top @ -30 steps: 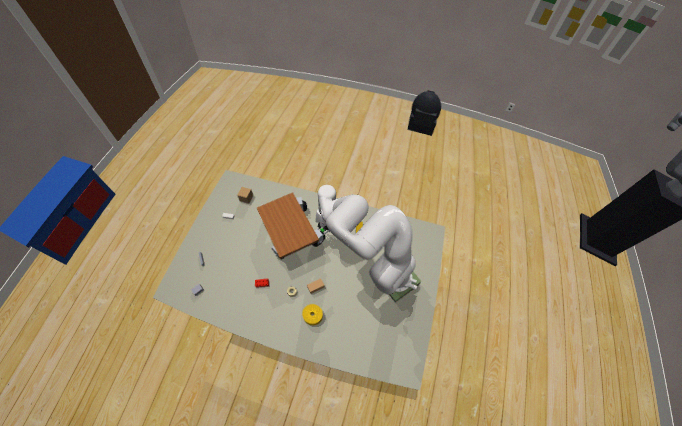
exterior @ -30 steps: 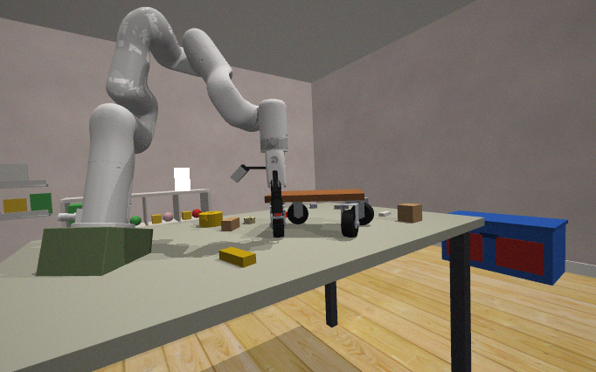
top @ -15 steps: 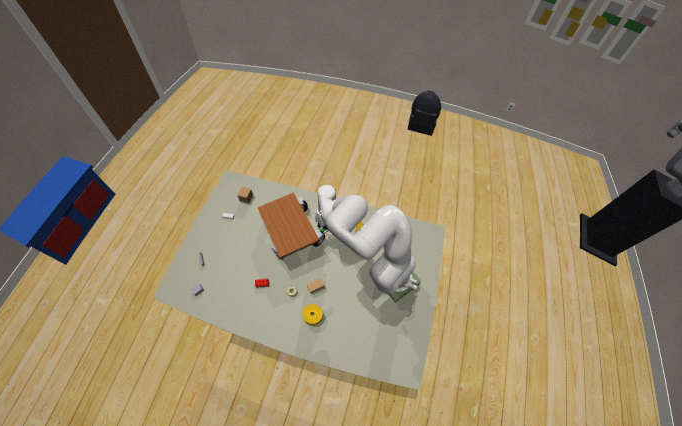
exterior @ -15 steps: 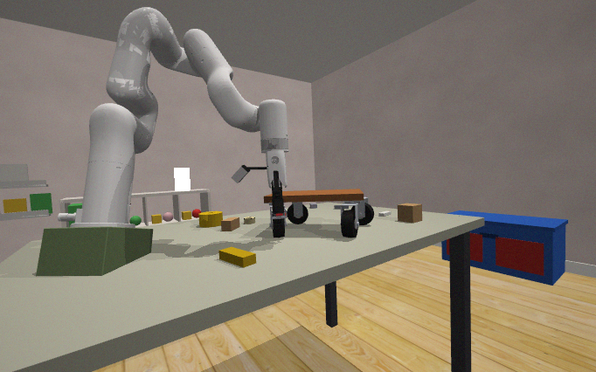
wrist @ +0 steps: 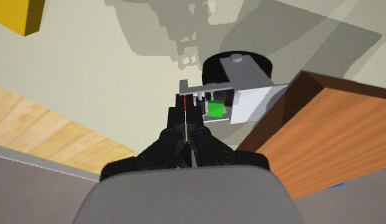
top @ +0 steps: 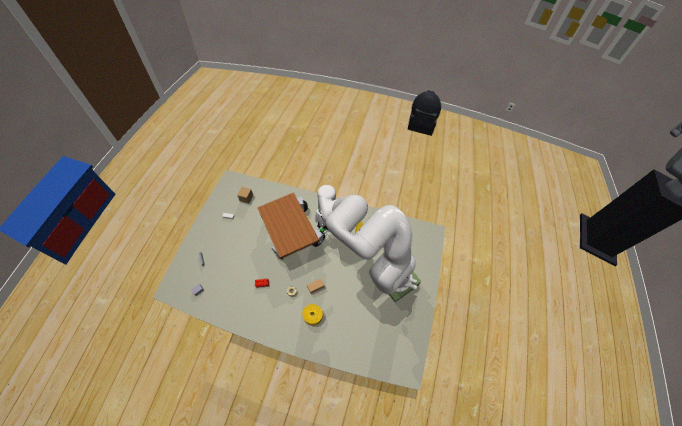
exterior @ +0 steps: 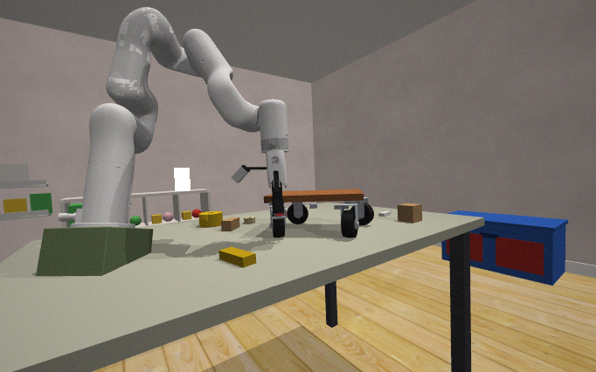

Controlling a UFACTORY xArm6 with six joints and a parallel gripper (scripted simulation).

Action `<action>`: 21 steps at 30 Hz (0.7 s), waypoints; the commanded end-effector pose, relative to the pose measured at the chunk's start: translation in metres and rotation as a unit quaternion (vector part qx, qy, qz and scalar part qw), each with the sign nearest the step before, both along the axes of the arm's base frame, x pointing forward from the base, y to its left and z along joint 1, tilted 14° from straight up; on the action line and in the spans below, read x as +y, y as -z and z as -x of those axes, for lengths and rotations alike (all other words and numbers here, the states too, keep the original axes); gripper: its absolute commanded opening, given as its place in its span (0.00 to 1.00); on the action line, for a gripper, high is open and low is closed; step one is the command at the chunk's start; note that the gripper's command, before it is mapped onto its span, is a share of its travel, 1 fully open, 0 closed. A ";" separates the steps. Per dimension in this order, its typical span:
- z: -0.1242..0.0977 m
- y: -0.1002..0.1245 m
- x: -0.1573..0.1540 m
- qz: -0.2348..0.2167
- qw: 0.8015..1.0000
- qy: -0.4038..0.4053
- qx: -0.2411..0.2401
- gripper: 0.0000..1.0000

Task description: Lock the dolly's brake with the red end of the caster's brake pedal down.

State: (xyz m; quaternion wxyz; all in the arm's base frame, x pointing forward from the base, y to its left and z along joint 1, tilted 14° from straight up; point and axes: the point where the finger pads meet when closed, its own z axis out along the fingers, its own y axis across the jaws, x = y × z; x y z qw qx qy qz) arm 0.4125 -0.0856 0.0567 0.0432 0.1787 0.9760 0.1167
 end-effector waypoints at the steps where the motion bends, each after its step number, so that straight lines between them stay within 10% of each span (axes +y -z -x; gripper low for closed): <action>1: 0.003 0.002 0.001 -0.001 1.000 0.000 0.004 0.00; 21: 0.011 -0.066 -0.014 -0.001 1.000 0.000 0.004 0.00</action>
